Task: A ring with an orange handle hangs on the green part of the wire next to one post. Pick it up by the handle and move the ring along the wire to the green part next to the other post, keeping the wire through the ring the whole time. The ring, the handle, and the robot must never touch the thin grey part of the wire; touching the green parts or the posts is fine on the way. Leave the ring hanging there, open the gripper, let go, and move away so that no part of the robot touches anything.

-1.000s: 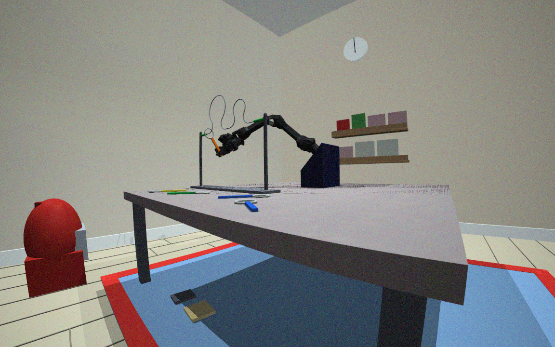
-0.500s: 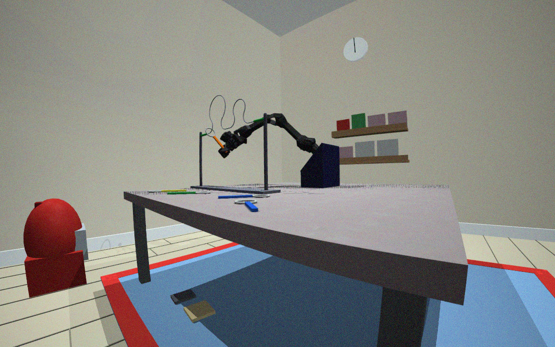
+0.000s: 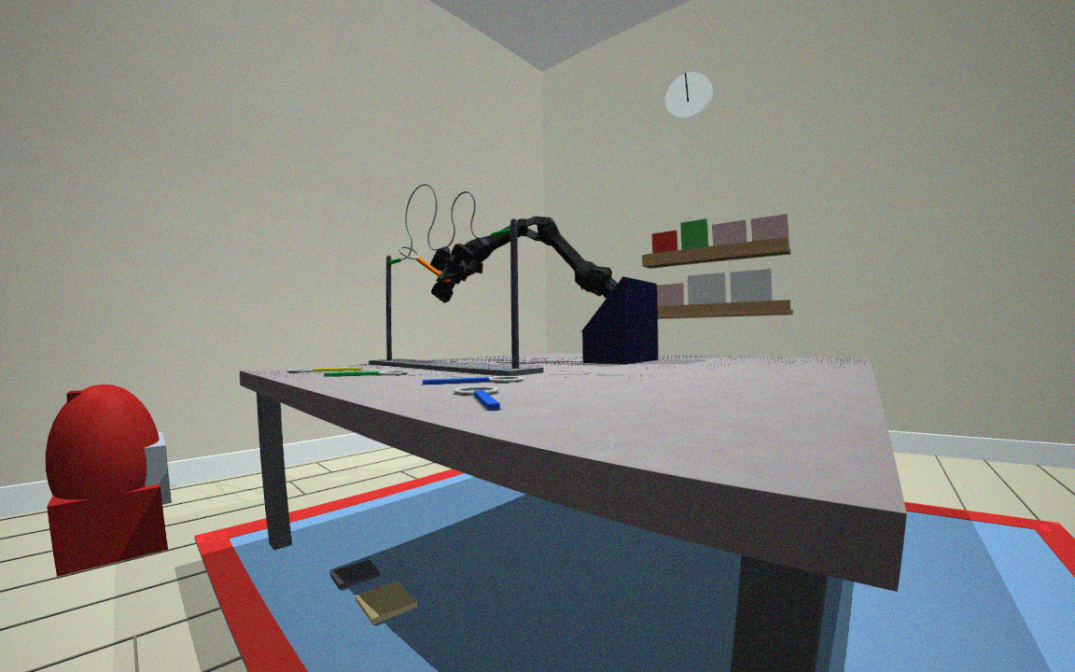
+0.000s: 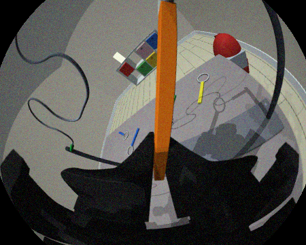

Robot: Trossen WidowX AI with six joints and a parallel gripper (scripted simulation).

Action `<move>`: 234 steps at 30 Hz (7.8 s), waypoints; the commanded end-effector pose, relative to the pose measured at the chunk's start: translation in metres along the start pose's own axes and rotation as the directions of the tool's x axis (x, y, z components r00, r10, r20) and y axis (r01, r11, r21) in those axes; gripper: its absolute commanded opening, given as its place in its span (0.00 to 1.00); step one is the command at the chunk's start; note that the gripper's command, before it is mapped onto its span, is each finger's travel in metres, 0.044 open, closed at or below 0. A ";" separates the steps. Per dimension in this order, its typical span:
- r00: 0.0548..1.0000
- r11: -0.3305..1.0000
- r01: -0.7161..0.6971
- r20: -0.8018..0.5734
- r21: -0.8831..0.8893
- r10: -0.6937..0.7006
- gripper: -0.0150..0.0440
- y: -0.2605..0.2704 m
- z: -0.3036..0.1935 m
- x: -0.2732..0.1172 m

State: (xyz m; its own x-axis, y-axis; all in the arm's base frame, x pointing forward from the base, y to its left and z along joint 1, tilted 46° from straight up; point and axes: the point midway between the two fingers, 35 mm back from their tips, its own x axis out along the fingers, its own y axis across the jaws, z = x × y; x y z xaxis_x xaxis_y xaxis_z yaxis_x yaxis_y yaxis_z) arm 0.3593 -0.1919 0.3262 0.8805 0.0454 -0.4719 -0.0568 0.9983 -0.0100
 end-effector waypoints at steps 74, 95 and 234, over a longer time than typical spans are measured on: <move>0.816 0.215 -0.473 0.334 0.854 0.472 0.00 0.149 0.121 -0.067; 0.873 0.452 -0.427 0.228 0.783 0.430 0.00 0.147 0.117 -0.065; 0.920 0.777 0.381 0.124 -0.502 -0.371 0.00 0.097 0.105 -0.057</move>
State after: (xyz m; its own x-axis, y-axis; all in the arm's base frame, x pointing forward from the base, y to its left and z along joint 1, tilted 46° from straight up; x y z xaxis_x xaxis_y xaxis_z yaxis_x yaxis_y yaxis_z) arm 0.3533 -0.0921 0.4446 0.8912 -0.3040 -0.3365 0.0515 0.8050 -0.5910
